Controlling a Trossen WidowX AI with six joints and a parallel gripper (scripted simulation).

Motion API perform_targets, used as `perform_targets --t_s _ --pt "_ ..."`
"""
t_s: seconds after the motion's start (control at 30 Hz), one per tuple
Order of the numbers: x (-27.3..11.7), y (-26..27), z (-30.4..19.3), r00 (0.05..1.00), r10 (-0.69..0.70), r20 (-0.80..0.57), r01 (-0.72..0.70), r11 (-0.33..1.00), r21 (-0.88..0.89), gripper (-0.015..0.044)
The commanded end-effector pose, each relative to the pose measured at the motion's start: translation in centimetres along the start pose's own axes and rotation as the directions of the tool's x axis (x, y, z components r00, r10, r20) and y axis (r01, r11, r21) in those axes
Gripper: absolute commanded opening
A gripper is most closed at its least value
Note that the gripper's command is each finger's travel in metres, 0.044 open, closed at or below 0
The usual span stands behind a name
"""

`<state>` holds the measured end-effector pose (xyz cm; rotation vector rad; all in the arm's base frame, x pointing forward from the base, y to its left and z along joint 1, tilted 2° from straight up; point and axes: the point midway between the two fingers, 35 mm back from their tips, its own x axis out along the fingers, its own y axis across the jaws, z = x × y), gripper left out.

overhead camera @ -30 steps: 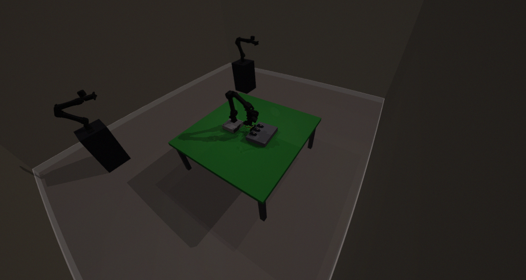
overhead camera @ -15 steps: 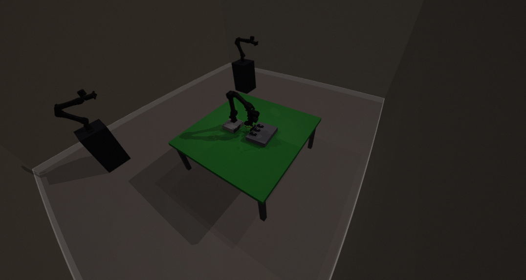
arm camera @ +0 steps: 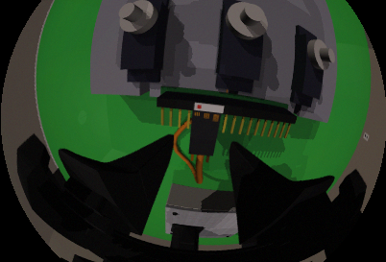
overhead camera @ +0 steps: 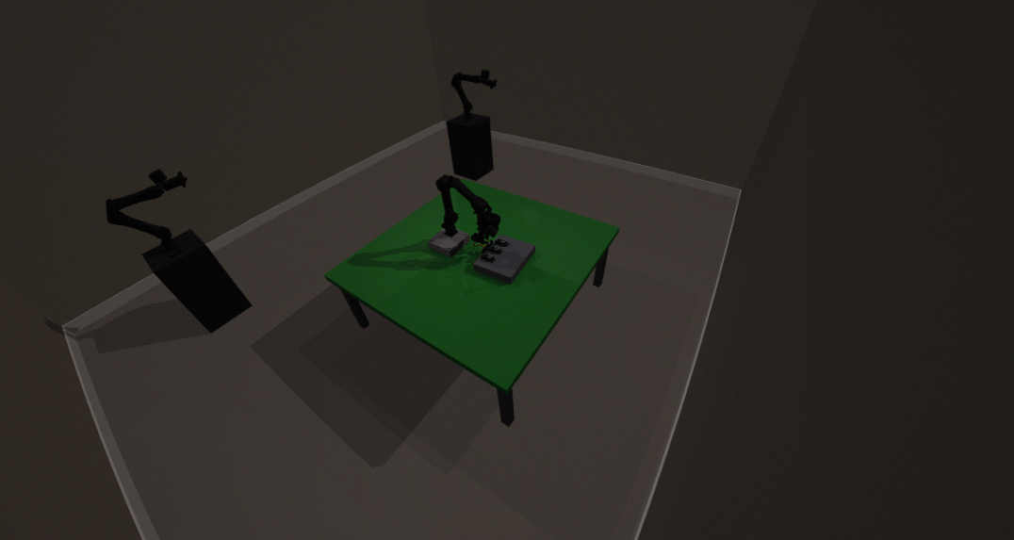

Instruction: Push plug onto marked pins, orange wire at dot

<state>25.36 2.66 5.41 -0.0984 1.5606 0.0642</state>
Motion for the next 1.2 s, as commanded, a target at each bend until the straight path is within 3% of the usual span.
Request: perform_targets --t_s 0.0,0.17,1.17 --pt "-2.0 -0.1 0.3 1.0 -0.005 0.007 0.005 1.0 -0.004 0.0315" --pt "-5.8 -0.1 0.1 1.0 -0.005 0.007 0.005 1.0 -0.004 0.044" --pt "-5.8 -0.1 0.1 1.0 -0.005 0.007 0.005 1.0 -0.004 0.044"
